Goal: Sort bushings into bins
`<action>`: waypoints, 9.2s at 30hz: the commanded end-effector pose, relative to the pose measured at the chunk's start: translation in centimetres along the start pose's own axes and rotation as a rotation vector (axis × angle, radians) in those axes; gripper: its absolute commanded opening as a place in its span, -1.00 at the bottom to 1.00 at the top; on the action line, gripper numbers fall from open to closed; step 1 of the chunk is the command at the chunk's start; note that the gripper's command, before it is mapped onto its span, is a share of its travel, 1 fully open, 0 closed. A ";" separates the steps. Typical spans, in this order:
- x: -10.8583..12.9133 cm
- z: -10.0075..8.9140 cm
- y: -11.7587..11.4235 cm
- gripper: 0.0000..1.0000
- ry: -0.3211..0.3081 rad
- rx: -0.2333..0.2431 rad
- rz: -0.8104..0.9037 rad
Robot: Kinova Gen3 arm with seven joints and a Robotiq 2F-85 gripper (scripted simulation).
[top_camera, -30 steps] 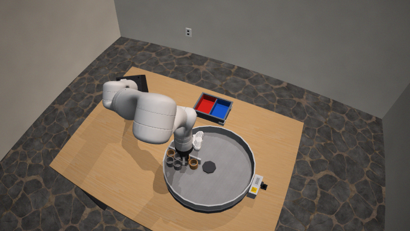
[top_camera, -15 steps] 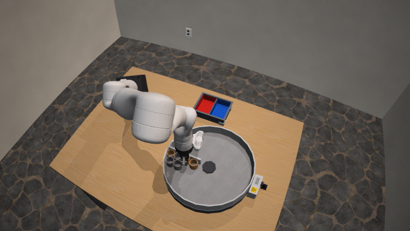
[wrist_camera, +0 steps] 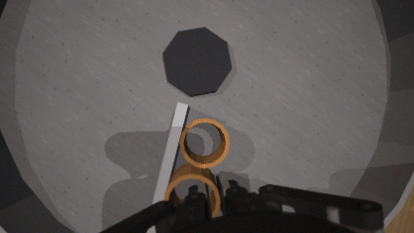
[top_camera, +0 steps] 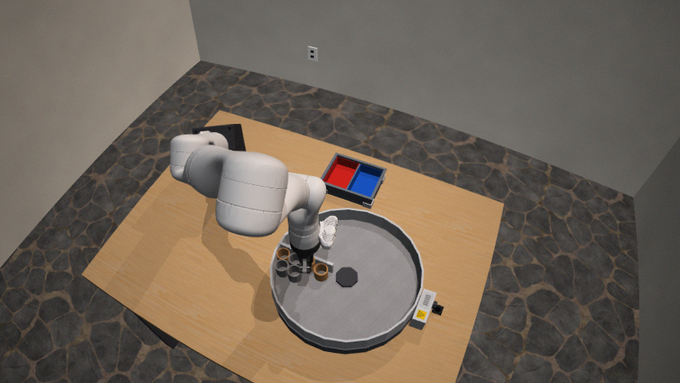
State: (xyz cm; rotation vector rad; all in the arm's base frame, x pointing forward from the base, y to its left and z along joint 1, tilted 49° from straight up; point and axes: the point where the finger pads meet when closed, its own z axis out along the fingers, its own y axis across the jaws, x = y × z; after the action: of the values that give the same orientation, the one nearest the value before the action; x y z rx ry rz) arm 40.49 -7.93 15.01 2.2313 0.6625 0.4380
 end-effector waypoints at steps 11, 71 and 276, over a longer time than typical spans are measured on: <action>-0.2 -0.8 -0.1 -1.00 -0.002 0.001 -0.005; 0.0 -2.2 -0.1 -1.00 0.000 0.001 -0.003; 18.6 1.0 -38.0 -1.00 -0.001 0.002 0.344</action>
State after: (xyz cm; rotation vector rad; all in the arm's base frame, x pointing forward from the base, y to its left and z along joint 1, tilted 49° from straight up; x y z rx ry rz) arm 43.02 25.26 -11.26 2.3568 0.2763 0.6028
